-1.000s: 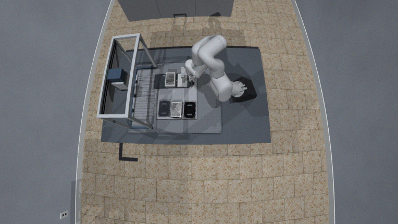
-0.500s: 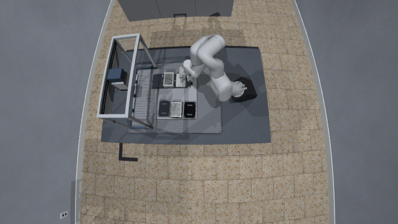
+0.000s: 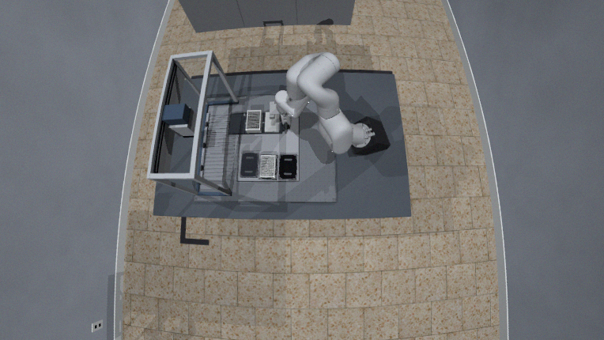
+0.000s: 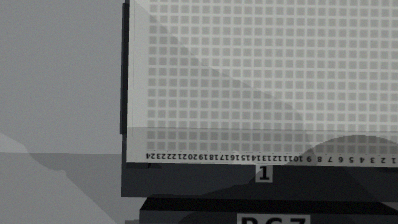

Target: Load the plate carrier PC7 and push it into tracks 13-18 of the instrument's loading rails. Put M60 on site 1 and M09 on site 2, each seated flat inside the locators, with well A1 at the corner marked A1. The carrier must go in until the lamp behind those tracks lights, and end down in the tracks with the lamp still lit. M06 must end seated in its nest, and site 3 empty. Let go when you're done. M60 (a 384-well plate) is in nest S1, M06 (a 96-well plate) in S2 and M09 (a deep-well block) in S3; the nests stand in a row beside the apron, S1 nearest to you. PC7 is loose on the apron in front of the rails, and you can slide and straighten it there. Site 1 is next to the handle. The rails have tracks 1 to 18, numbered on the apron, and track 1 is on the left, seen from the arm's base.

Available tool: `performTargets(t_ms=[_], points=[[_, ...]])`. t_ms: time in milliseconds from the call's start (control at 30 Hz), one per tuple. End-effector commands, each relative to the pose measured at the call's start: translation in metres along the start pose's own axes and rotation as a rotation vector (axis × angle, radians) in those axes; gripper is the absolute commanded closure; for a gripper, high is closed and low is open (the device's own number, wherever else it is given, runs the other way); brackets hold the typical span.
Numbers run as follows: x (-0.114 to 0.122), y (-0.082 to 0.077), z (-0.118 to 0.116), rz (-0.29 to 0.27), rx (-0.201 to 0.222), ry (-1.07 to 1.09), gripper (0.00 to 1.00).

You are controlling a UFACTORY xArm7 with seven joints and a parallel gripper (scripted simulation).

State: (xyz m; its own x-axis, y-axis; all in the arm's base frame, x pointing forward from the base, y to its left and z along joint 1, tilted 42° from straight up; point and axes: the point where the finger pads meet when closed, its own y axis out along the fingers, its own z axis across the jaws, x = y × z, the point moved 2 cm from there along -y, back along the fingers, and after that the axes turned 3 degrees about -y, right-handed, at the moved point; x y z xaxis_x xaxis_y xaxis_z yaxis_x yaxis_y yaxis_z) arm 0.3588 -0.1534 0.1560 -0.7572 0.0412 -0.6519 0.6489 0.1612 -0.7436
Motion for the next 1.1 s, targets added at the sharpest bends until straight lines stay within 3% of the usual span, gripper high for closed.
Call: performTargets(t_ms=[0,1067], points=[[-0.004,-0.001,0.001,0.004,0.003,0.000,0.18],[-0.033,-0.001,0.003,0.004,0.003,0.000,0.18]])
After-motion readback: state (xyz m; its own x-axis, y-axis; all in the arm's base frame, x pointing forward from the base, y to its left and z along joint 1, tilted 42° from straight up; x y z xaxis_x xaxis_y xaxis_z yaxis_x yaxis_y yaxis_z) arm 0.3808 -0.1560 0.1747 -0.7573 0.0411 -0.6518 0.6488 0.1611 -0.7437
